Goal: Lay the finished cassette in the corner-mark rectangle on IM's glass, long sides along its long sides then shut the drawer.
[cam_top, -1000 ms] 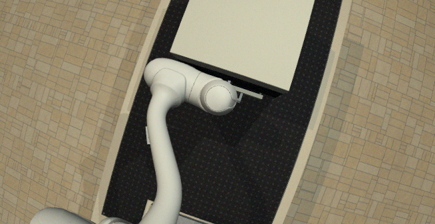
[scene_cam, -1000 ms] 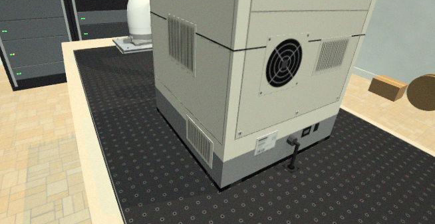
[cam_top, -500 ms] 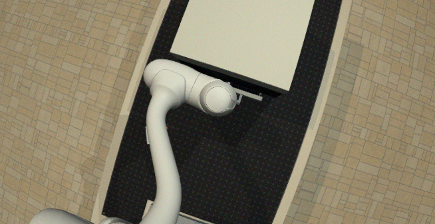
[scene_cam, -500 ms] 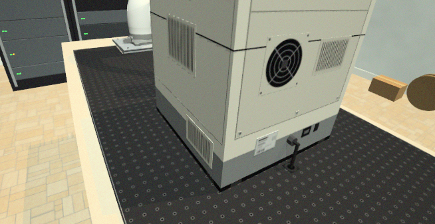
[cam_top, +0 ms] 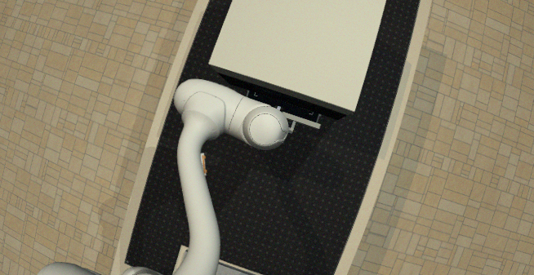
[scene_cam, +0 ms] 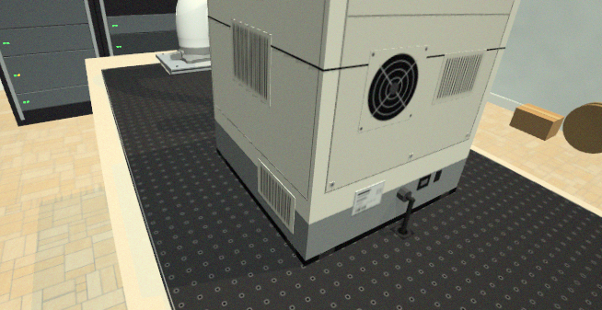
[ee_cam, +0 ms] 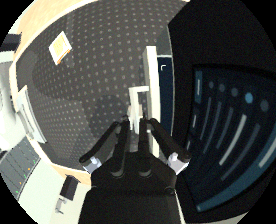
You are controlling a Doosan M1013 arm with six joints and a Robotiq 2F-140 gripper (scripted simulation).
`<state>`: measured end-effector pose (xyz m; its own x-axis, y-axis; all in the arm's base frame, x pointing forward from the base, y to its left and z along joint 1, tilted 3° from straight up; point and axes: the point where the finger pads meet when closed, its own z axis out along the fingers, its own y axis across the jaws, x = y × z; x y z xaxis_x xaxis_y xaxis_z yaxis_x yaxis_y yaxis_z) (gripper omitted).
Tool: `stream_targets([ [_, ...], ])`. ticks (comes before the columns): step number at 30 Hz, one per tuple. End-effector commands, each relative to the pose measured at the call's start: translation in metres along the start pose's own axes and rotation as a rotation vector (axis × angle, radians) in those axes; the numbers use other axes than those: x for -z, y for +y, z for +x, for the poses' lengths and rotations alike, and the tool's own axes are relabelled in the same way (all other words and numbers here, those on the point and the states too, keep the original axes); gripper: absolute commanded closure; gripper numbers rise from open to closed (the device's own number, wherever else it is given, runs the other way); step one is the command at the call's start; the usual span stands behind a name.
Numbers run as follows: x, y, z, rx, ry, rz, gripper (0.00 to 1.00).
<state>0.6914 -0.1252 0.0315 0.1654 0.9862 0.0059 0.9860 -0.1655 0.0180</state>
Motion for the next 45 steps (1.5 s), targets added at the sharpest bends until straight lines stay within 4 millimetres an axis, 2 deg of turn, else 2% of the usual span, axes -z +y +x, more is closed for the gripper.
stream_targets([
  [1,0.000,-0.004,0.000,0.000,0.000,0.001,0.90],
  [45,0.004,-0.052,0.000,0.000,0.000,0.022,0.90],
])
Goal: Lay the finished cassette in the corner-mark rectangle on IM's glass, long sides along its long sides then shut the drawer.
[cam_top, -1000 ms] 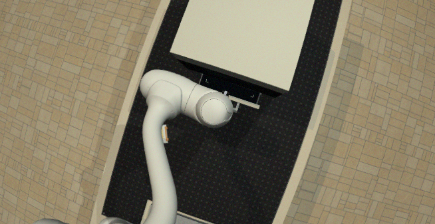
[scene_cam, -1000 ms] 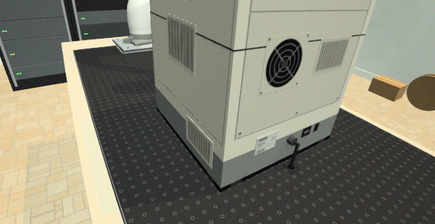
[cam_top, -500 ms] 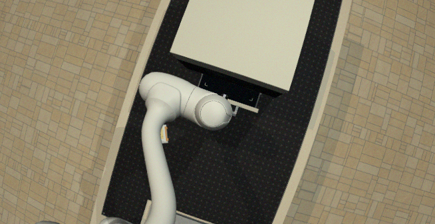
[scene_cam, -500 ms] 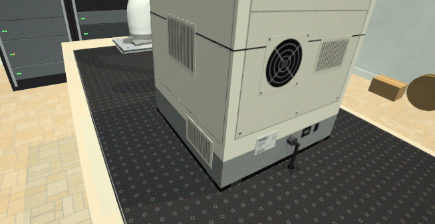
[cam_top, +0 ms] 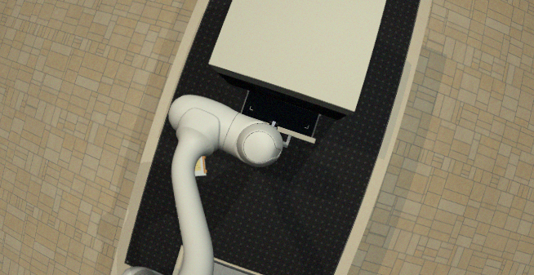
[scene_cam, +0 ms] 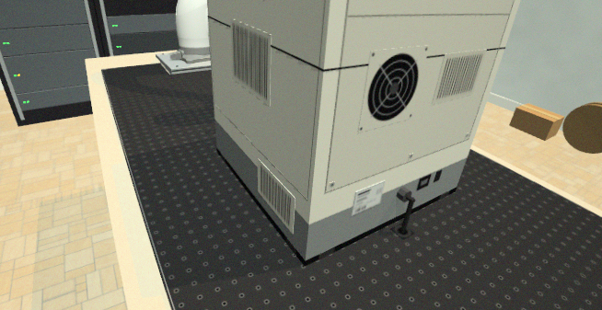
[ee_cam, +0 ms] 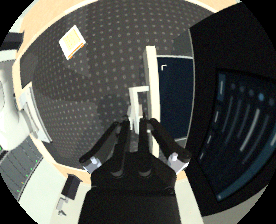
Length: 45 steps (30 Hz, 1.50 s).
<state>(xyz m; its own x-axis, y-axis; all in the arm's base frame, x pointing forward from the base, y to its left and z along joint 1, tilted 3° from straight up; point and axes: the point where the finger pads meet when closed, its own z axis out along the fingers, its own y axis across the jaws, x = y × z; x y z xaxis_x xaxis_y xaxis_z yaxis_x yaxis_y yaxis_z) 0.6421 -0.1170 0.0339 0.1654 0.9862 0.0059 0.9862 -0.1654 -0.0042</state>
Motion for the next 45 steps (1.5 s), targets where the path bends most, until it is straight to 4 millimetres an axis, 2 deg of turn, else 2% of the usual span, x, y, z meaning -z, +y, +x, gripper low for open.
stream_targets([
  [1,0.000,-0.003,0.000,0.000,0.000,0.000,0.90],
  [45,0.002,-0.055,0.000,0.000,0.000,0.022,0.90],
])
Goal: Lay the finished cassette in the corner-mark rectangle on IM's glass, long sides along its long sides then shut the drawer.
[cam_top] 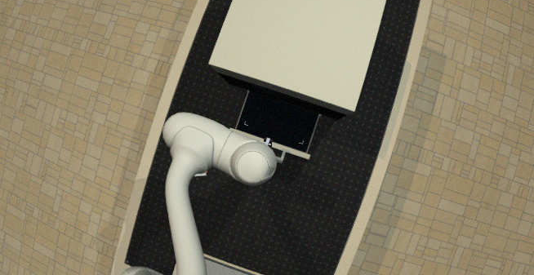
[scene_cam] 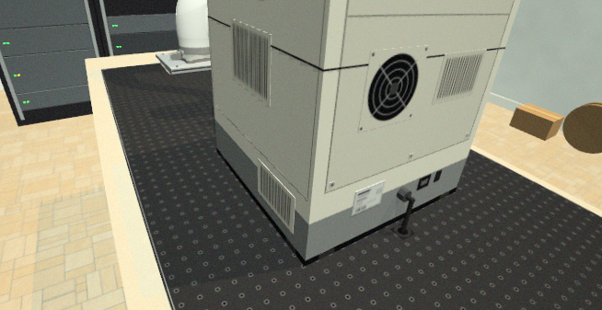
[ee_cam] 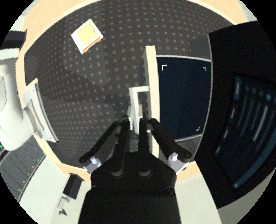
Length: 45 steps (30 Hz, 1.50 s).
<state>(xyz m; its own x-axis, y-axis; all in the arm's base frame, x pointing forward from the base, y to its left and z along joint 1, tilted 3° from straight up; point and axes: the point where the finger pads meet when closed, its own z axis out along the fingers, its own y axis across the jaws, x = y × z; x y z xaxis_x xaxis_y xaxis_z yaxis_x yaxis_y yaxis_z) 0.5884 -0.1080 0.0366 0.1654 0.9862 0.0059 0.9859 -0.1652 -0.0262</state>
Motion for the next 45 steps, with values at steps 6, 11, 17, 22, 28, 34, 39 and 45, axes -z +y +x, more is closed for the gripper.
stream_targets([
  [6,0.000,-0.008,0.000,0.000,0.000,0.000,0.90],
  [11,0.000,-0.012,0.000,0.000,0.000,0.022,0.90],
  [17,0.000,-0.018,0.000,0.000,0.000,0.022,0.90],
  [22,0.001,-0.024,0.000,0.000,0.000,0.022,0.90],
  [28,0.001,-0.032,0.000,0.000,0.000,0.022,0.90],
  [34,0.001,-0.038,0.000,0.000,0.000,0.022,0.90],
  [39,0.001,-0.044,0.000,0.000,0.000,0.022,0.90],
  [45,0.001,-0.052,0.000,0.000,0.000,0.022,0.90],
])
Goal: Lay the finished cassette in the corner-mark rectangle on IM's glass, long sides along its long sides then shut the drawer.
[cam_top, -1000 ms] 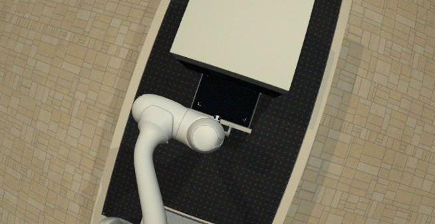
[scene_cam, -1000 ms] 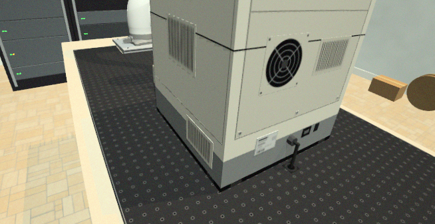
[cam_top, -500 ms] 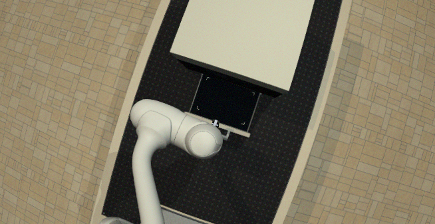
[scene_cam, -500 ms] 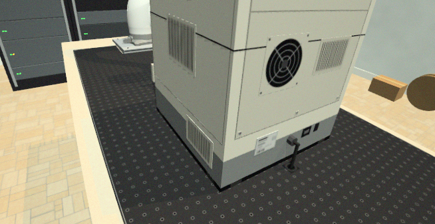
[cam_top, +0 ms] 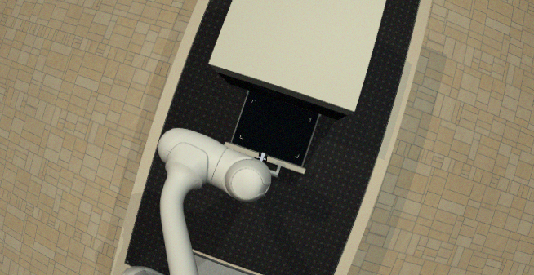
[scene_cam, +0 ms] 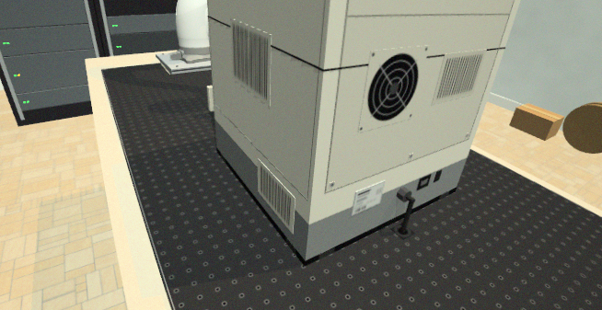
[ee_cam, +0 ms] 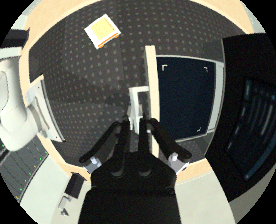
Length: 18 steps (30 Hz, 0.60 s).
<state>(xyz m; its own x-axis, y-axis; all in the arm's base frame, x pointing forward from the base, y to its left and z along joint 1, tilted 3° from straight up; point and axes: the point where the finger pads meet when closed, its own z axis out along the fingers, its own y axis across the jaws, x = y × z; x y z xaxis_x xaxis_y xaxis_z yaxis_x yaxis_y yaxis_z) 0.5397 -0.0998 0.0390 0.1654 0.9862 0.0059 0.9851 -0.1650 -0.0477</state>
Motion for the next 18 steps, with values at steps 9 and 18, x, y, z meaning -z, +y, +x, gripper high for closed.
stream_targets([
  [9,0.0000,-0.0088,0.0000,0.000,0.000,0.000,0.90],
  [18,0.0000,-0.0087,0.0000,0.000,0.000,0.000,0.90],
])
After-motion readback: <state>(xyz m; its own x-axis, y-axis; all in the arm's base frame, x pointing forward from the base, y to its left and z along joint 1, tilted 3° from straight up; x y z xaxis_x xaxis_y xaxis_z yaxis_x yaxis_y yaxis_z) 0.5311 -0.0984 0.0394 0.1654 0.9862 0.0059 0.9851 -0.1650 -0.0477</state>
